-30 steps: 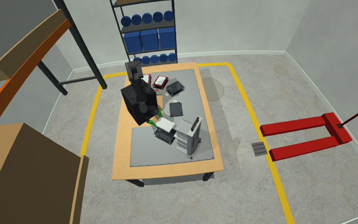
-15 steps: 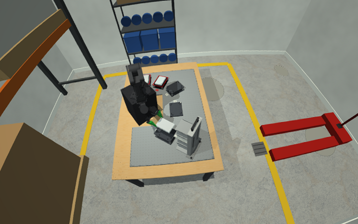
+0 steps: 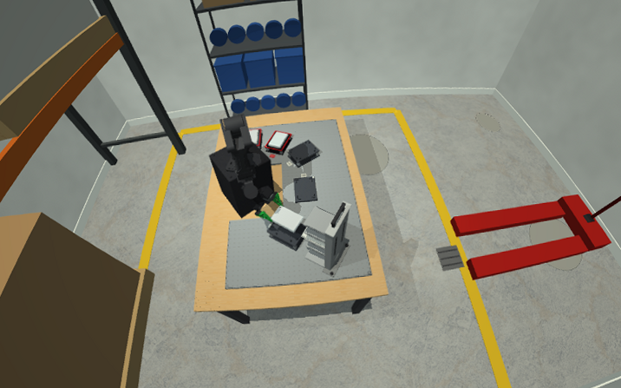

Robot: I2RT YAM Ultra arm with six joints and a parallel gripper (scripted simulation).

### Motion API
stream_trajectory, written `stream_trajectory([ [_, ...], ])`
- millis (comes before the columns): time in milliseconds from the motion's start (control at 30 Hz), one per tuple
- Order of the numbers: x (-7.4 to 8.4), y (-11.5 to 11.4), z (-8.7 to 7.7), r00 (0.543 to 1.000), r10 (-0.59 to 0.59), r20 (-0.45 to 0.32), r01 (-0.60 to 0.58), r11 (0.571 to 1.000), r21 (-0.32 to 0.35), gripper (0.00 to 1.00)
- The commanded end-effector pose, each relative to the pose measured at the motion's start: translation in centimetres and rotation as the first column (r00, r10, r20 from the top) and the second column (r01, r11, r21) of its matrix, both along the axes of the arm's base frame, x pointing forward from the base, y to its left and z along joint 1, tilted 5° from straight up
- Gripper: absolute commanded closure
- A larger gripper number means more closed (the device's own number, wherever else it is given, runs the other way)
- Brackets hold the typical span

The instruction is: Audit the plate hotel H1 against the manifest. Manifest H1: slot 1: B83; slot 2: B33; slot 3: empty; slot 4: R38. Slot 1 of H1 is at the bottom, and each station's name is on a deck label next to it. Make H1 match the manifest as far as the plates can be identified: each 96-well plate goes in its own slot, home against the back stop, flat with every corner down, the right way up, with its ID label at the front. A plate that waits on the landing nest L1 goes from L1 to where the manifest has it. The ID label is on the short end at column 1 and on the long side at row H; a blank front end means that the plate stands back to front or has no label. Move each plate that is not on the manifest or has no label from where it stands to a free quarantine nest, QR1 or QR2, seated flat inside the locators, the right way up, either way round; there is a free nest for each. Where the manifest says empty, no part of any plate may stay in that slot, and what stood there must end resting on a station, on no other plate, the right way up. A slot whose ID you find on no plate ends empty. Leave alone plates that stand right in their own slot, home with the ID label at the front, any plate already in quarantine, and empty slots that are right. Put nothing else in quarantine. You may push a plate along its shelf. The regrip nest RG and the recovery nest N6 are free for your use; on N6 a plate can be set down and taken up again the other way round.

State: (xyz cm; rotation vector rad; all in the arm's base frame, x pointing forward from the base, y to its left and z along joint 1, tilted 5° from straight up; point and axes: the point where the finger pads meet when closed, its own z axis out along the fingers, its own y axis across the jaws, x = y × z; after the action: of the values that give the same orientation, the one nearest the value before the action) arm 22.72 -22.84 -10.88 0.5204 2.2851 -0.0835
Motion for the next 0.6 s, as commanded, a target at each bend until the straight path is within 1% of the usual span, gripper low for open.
stream_trajectory([
  [0,1.1,-0.9,0.3,0.999,0.015,0.034,-0.013,0.999,-0.040,0.14],
  [567,1.2,-0.8,-1.2,0.999,0.013,0.033,-0.012,0.999,-0.040,0.14],
])
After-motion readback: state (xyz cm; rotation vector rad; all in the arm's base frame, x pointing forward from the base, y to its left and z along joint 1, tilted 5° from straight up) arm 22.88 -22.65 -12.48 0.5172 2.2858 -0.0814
